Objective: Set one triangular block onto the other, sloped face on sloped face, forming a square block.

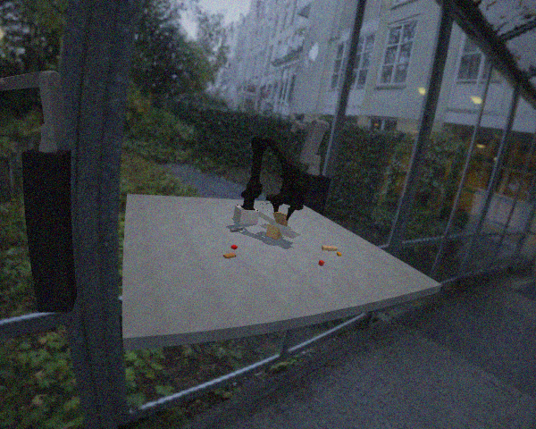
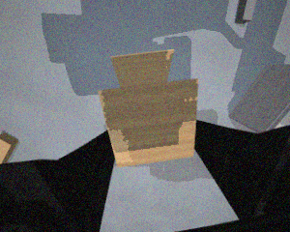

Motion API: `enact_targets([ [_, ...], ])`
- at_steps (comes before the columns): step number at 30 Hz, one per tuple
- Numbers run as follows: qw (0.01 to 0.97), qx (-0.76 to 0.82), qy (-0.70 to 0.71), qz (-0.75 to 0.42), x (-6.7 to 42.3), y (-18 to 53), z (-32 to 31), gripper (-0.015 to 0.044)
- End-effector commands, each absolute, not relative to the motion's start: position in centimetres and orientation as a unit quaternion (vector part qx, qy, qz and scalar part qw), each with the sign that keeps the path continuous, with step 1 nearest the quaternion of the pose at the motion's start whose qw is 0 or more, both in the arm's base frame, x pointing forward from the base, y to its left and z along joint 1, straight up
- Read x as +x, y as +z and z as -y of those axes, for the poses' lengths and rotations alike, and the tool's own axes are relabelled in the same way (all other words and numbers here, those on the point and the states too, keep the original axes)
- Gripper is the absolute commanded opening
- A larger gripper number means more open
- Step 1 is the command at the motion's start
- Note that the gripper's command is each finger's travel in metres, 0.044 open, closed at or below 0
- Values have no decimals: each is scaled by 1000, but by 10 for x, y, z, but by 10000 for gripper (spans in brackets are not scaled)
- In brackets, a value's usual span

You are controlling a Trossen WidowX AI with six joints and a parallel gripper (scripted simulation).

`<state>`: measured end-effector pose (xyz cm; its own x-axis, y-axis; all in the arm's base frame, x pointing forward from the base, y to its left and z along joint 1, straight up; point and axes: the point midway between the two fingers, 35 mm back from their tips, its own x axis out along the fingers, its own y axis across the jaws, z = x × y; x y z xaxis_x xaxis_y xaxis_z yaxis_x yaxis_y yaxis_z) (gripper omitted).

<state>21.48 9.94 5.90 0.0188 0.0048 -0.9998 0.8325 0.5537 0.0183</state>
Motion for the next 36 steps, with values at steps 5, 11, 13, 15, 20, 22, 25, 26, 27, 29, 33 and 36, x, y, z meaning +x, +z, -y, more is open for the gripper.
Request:
enact_targets([
  [5, 628, 339, -328, -619, 220, 35, -91, 0],
  [11, 628, 339, -328, -619, 221, 29, -88, 0],
  [13, 627, 342, -324, -620, 221, 30, -88, 0],
  [15, 627, 341, -325, -621, 221, 29, -88, 0],
  [20, 627, 341, -325, -621, 221, 29, -88, 0],
  [22, 627, 341, -325, -621, 221, 29, -88, 0],
  [25, 627, 341, -323, -622, 221, 29, -88, 0],
  [26, 627, 341, -323, -622, 221, 29, -88, 0],
  [27, 627, 341, -323, -622, 221, 29, -88, 0],
  [29, 627, 341, -323, -622, 221, 29, -88, 0],
  [33, 626, 341, -322, -622, 221, 29, -88, 0],
  [36, 626, 341, -322, -622, 221, 28, -88, 0],
])
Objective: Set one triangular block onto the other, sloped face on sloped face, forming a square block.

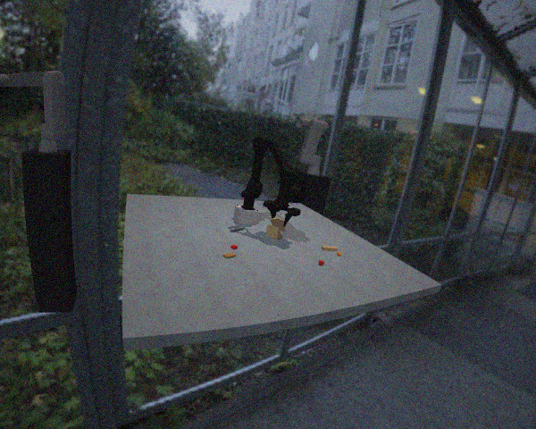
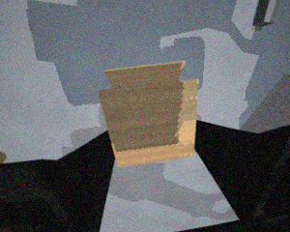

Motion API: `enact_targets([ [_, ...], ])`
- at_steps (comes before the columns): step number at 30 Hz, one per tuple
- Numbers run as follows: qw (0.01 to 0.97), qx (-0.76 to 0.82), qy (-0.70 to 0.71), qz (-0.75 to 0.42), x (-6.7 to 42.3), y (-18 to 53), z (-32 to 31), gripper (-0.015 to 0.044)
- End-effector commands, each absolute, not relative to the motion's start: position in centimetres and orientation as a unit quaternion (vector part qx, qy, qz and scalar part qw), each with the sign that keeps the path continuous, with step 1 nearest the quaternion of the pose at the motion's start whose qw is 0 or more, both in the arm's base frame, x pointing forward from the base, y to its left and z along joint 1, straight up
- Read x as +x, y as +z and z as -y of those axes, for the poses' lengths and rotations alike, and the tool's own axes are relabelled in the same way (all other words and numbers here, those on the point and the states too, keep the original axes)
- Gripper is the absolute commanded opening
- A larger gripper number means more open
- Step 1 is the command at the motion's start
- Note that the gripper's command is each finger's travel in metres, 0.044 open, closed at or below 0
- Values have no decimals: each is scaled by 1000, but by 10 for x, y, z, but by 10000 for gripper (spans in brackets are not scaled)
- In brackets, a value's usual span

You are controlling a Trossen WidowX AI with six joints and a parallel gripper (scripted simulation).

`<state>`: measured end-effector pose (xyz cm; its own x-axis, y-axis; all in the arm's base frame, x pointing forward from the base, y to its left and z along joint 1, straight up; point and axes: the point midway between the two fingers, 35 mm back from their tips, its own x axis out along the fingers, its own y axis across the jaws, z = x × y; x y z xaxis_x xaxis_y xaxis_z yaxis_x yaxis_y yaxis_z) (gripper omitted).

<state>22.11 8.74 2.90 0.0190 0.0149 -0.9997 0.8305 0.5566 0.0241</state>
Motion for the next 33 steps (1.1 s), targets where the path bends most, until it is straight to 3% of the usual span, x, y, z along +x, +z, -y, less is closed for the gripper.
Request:
enact_targets([
  [1, 626, 341, -322, -622, 221, 28, -88, 0],
  [33, 626, 341, -323, -622, 226, 9, -81, 0],
])
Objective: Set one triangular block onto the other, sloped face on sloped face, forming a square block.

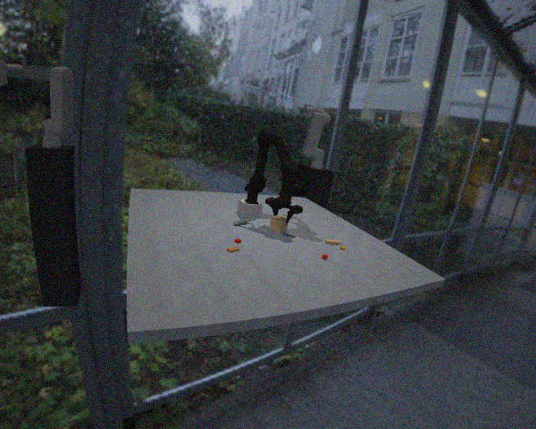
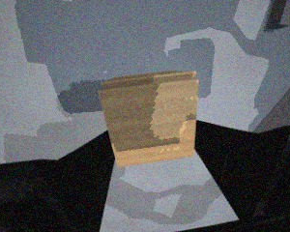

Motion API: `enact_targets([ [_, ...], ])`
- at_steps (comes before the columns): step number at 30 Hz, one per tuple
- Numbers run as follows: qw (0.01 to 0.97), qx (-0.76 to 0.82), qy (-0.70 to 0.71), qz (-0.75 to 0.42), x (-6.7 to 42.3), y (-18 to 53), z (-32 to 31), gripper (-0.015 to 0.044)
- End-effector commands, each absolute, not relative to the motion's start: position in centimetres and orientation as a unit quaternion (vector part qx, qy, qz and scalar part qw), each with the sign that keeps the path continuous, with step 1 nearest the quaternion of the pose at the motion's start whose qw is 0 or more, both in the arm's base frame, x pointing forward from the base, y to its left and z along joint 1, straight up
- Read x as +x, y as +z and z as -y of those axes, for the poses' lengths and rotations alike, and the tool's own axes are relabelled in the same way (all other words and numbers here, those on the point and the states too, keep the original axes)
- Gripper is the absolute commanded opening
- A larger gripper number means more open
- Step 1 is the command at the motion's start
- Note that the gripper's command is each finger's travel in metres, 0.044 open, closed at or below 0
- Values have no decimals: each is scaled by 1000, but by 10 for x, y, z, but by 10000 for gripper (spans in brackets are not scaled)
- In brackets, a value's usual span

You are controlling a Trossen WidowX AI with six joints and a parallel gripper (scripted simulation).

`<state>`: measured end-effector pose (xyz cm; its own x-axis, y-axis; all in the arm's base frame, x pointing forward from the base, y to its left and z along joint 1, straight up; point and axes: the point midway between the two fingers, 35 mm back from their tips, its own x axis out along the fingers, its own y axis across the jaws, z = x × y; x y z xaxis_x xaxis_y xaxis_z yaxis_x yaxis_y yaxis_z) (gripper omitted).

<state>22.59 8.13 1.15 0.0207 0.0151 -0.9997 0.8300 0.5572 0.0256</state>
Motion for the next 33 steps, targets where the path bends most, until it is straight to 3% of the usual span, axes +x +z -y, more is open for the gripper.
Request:
enact_targets([
  [1, 626, 341, -323, -622, 226, 8, -81, 0],
  [33, 627, 340, -326, -621, 226, 6, -79, 0],
])
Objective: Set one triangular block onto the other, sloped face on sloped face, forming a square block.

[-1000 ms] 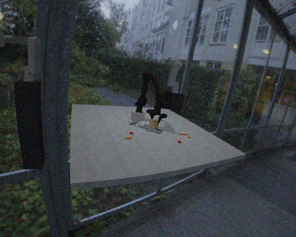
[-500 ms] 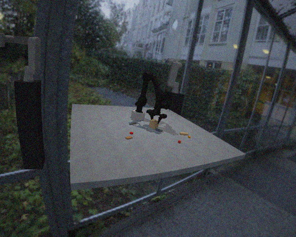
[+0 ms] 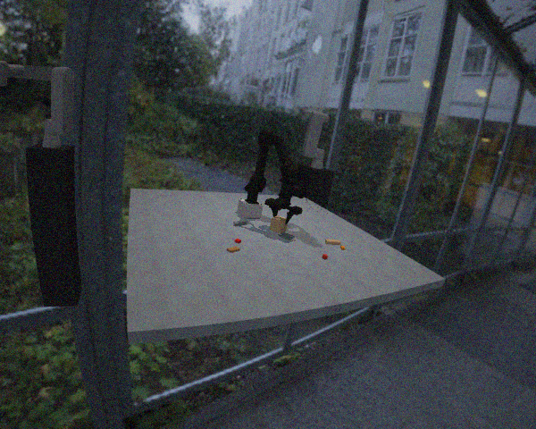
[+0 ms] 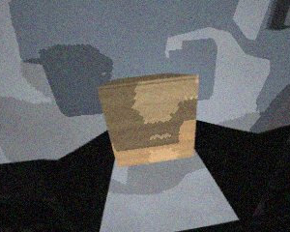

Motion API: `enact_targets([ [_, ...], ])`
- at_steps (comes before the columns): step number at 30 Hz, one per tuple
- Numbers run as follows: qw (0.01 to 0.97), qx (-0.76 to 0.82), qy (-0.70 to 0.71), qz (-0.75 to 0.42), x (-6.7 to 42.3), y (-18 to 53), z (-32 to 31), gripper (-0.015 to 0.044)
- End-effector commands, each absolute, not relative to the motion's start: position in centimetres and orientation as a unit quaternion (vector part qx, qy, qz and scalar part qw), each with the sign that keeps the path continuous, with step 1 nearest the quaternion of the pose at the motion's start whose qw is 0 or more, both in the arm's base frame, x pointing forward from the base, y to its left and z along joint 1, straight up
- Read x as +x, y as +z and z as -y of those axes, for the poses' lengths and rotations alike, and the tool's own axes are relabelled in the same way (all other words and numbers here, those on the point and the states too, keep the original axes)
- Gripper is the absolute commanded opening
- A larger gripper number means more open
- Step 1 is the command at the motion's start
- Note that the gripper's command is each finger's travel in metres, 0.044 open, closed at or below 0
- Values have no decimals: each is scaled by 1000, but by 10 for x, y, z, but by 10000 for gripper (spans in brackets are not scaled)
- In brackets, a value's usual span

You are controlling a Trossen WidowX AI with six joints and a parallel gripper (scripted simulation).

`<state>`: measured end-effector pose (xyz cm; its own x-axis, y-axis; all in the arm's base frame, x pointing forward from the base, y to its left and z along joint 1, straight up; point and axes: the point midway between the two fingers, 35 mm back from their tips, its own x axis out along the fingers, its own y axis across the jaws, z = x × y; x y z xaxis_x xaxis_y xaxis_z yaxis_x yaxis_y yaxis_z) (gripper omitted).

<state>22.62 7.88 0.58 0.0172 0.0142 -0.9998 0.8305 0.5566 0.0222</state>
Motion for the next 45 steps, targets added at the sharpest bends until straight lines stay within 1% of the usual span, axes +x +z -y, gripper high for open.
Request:
enact_targets([
  [1, 627, 340, -325, -621, 226, 6, -79, 0],
  [5, 626, 340, -323, -623, 226, 6, -79, 0],
  [22, 627, 340, -326, -621, 226, 6, -79, 440],
  [31, 627, 340, -326, -621, 227, 8, -79, 440],
  [33, 627, 340, -325, -621, 230, 25, -80, 440],
  [39, 627, 340, -326, -621, 225, 114, -78, 440],
  [45, 627, 340, -326, -621, 225, 116, -77, 440],
])
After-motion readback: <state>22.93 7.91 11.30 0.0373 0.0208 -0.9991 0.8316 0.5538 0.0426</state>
